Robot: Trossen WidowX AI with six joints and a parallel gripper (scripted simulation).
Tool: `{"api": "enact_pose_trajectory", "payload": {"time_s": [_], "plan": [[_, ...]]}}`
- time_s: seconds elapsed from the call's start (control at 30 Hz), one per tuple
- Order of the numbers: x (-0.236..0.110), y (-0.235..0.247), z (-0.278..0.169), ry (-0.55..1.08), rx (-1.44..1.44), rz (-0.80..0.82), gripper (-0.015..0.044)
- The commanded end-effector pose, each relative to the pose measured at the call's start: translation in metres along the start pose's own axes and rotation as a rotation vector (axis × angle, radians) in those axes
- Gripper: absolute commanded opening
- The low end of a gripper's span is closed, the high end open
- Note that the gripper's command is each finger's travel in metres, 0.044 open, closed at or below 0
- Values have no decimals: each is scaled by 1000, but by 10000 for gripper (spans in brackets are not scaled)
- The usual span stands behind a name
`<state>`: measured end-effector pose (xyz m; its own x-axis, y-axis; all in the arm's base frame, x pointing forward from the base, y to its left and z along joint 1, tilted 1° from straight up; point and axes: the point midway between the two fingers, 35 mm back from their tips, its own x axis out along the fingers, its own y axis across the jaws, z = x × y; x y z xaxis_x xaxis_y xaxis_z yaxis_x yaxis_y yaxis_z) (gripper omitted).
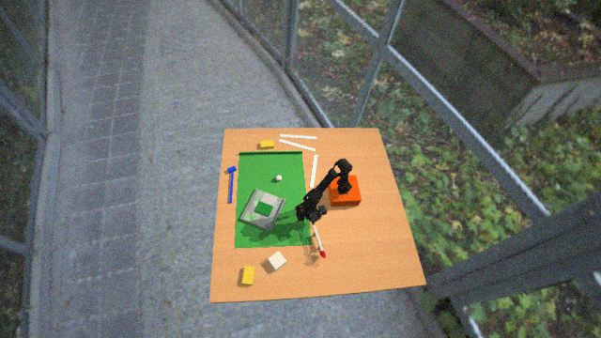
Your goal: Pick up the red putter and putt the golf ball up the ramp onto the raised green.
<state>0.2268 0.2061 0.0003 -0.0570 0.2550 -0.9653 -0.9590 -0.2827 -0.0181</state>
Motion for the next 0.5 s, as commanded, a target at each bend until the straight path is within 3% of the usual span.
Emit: {"api": "enact_pose_trajectory", "payload": {"time_s": [0.0,0.27,0.47], "plan": [[-28,-7,11,-17,-7,-25,0],[-85,-3,25,-16,-7,-24,0],[-90,-2,26,-16,-7,-24,0]]}}
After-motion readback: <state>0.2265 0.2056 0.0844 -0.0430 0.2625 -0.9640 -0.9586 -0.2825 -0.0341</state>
